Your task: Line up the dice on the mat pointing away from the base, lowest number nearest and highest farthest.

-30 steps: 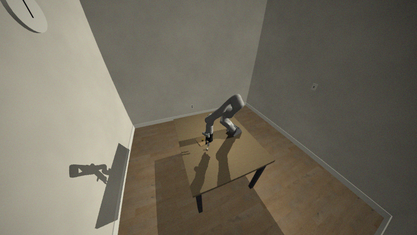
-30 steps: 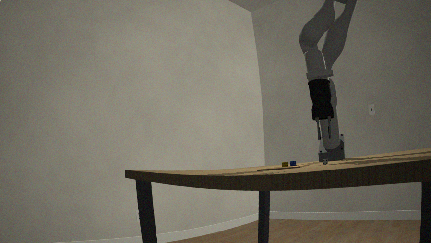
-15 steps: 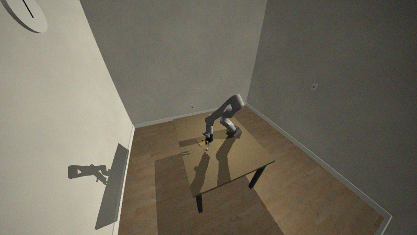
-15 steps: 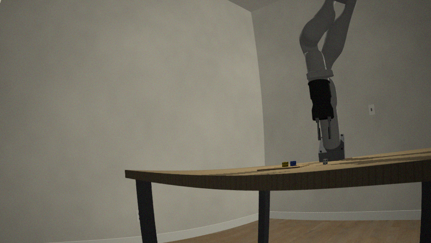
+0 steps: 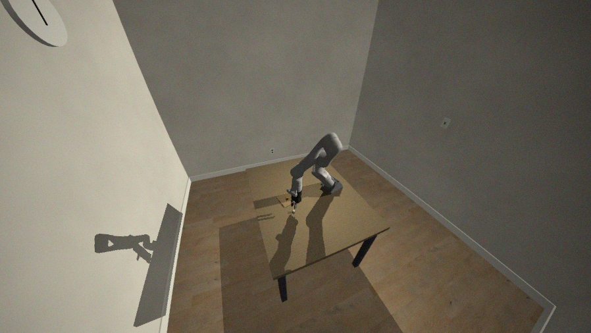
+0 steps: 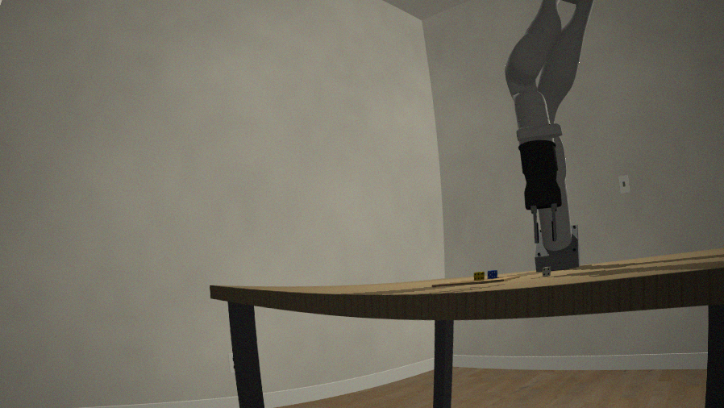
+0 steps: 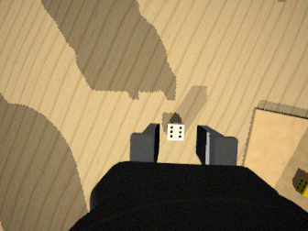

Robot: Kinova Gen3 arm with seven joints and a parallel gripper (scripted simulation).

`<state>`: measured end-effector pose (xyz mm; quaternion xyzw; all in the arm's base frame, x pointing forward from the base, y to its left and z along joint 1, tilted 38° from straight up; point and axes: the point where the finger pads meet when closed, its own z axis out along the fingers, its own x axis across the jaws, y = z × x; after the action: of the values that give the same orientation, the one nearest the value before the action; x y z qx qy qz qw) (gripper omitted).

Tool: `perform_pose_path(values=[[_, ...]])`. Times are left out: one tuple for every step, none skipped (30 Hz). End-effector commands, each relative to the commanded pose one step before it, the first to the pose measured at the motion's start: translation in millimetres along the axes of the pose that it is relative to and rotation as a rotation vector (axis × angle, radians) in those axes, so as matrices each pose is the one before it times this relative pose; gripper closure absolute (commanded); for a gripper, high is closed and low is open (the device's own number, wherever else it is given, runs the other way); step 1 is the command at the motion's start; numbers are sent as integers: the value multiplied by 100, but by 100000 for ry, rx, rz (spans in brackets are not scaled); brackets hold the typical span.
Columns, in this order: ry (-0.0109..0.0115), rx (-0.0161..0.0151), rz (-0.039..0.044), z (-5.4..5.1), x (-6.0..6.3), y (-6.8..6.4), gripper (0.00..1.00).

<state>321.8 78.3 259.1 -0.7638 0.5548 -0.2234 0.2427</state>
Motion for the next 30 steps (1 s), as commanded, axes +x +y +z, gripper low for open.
perform_pose_path(values=[[-505,-364,482,368,-3,114,36],[-2,5,-2,164,2,-6,36],[1,-1,1,166,2,-3,36],[1,-2,1,167,2,-2,36],[-2,4,-2,166,2,-6,36],[1,-2,1,166,2,-2,36],[0,-1,0,164,2,-3,36],[-2,4,-2,161,2,-6,36],[2,-3,1,159,1,-2,36],[0,0,0,155,1,-3,36],[-2,5,-2,150,2,-6,36],[1,-3,1,146,1,-2,36],[2,-4,2,141,1,-1,36],[-3,8,-2,134,1,-6,36],[0,0,0,0,0,0,36],[0,0,0,0,0,0,36],[0,1,0,128,1,-3,36],[2,-6,2,123,1,0,36],[0,0,0,115,1,-3,36],[-3,7,-2,107,1,-5,36],[0,1,0,101,1,-3,36],[1,-3,1,94,1,0,36],[3,-7,2,87,1,1,36],[-1,3,-1,78,1,-3,36],[-2,7,-2,70,1,-5,36],[-1,4,-1,64,1,-3,36],[0,1,0,57,1,-2,36],[0,-1,0,50,0,-1,36],[1,-2,0,43,0,0,36],[1,-3,1,37,0,0,36]])
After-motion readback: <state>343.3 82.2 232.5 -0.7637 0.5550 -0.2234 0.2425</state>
